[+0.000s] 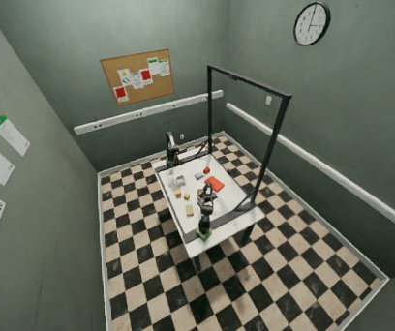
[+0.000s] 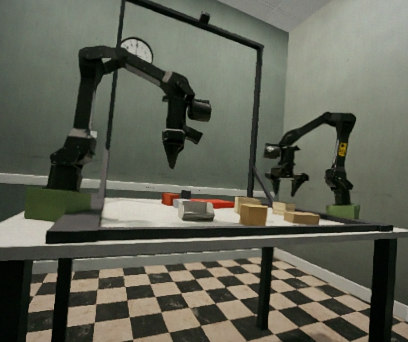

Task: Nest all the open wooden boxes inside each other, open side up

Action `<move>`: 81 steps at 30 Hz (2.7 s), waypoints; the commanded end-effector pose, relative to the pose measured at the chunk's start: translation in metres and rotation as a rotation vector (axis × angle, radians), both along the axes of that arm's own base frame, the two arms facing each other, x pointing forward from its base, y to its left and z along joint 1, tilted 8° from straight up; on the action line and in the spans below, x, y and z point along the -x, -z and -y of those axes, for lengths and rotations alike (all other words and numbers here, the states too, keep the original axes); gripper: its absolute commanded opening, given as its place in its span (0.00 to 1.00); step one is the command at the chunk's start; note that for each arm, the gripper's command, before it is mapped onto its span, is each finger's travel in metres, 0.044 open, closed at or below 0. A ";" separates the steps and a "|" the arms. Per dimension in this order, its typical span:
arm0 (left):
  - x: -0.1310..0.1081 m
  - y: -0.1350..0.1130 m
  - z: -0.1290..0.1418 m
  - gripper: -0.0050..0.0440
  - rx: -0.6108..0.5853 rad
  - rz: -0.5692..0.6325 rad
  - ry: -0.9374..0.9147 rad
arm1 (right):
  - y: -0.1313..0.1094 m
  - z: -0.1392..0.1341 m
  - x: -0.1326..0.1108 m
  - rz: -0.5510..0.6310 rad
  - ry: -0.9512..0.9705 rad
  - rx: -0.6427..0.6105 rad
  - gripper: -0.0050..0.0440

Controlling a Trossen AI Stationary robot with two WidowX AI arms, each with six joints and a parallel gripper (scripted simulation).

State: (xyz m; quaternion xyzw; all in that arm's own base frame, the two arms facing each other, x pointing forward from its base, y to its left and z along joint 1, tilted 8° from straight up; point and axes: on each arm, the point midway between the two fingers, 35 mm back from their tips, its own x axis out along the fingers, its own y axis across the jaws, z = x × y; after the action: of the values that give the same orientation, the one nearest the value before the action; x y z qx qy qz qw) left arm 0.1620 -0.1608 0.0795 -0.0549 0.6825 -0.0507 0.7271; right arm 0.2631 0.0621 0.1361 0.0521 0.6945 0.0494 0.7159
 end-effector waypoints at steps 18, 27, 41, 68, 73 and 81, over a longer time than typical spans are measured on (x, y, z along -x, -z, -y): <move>0.000 -0.004 0.001 0.92 0.004 -0.019 0.010 | -0.005 0.000 -0.003 0.019 -0.002 0.001 0.92; 0.000 -0.004 0.001 0.92 0.004 -0.019 0.010 | -0.005 0.000 -0.003 0.019 -0.002 0.001 0.92; 0.001 -0.004 0.000 0.92 0.006 -0.012 0.008 | -0.006 0.000 -0.002 0.021 0.000 -0.003 0.92; 0.000 -0.005 0.001 0.13 0.003 -0.016 0.028 | -0.006 0.000 -0.002 0.021 0.000 -0.003 0.92; 0.000 -0.005 0.001 0.10 0.003 -0.016 0.028 | -0.006 0.000 -0.002 0.021 0.000 -0.003 0.92; 0.001 0.015 0.002 0.10 -0.009 -0.030 0.030 | -0.006 0.000 -0.002 0.021 0.000 -0.003 0.92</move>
State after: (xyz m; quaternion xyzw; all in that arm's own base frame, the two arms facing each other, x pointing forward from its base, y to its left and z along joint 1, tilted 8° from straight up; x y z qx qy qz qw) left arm 0.1605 -0.1601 0.0767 -0.0440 0.6922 -0.0568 0.7181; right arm 0.2631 0.0621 0.1361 0.0521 0.6945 0.0494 0.7159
